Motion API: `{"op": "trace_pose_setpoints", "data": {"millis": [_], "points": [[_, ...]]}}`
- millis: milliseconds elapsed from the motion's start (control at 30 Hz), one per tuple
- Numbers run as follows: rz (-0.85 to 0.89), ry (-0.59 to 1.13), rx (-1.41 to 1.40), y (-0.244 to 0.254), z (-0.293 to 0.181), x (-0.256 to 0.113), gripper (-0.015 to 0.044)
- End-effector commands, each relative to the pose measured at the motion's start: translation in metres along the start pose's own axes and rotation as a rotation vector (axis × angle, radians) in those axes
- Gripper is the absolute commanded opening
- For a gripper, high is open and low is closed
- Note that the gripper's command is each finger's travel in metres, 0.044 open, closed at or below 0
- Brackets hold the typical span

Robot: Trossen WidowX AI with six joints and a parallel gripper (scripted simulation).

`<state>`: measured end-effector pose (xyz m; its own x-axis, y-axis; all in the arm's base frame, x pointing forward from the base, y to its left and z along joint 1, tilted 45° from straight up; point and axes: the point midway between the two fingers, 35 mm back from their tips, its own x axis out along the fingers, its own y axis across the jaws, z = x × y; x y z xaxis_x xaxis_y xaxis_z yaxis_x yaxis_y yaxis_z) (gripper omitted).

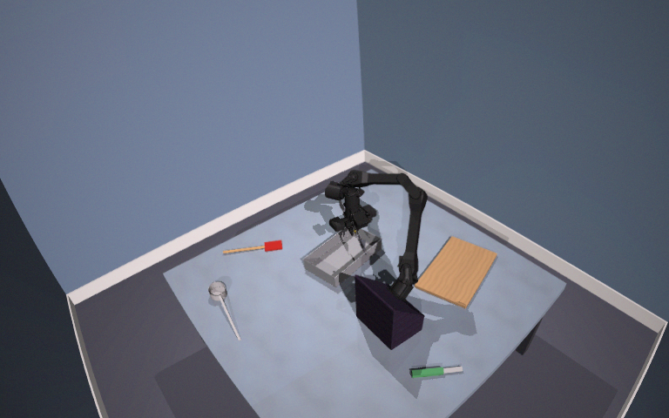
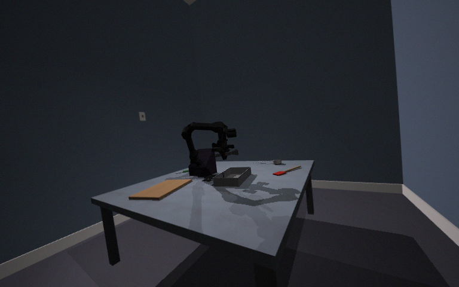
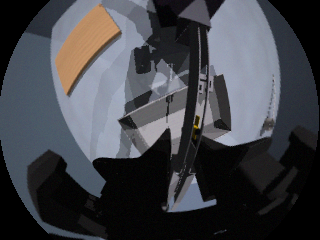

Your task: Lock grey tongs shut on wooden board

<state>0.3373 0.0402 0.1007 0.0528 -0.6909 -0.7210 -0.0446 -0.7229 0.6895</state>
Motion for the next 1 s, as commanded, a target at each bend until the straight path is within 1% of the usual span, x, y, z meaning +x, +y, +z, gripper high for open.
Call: {"op": "trace_pose_setpoints", "data": {"millis": [0, 467, 967], "points": [[-0.008, 0.009, 0.088, 0.03, 0.002, -0.004, -0.015], [-0.015, 0.012, 0.351, 0.118, 0.026, -0.005, -0.015], [0.006, 0.019, 0.637, 0.197, 0.077, -0.007, -0.015]]}}
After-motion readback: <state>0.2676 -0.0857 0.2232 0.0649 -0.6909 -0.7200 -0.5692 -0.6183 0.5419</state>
